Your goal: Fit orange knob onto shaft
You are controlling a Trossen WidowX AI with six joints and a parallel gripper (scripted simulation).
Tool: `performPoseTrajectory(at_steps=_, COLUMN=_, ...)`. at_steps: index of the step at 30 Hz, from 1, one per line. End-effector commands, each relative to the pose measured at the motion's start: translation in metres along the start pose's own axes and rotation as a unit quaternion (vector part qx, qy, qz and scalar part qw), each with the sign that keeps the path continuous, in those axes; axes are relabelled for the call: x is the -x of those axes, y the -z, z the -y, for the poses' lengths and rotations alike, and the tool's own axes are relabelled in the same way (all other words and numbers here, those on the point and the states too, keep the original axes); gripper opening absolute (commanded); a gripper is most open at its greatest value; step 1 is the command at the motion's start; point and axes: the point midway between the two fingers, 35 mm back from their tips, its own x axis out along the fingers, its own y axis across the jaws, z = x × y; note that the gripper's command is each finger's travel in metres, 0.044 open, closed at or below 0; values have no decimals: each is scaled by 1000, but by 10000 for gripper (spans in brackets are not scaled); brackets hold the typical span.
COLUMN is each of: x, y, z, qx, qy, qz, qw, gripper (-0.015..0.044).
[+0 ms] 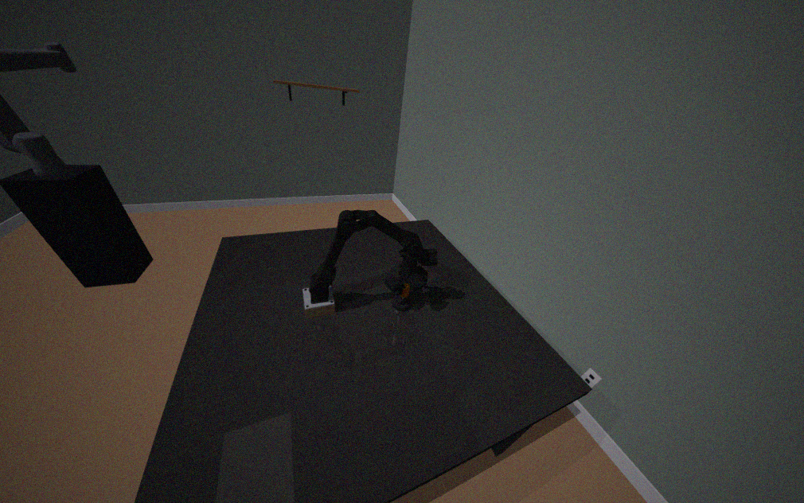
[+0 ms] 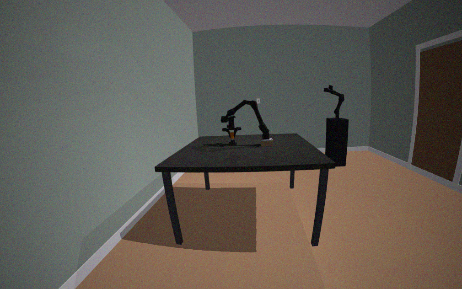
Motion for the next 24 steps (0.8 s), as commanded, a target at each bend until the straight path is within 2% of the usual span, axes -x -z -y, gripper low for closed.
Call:
performPoseTrajectory(at_steps=1, x=3, y=1, z=2, qx=-21, qy=-4, qz=1, qw=1000, gripper=0)
performPoseTrajectory(at_steps=24, x=-19, y=2, z=4, qx=-19, qy=-1, qz=1, qw=1000, gripper=0)
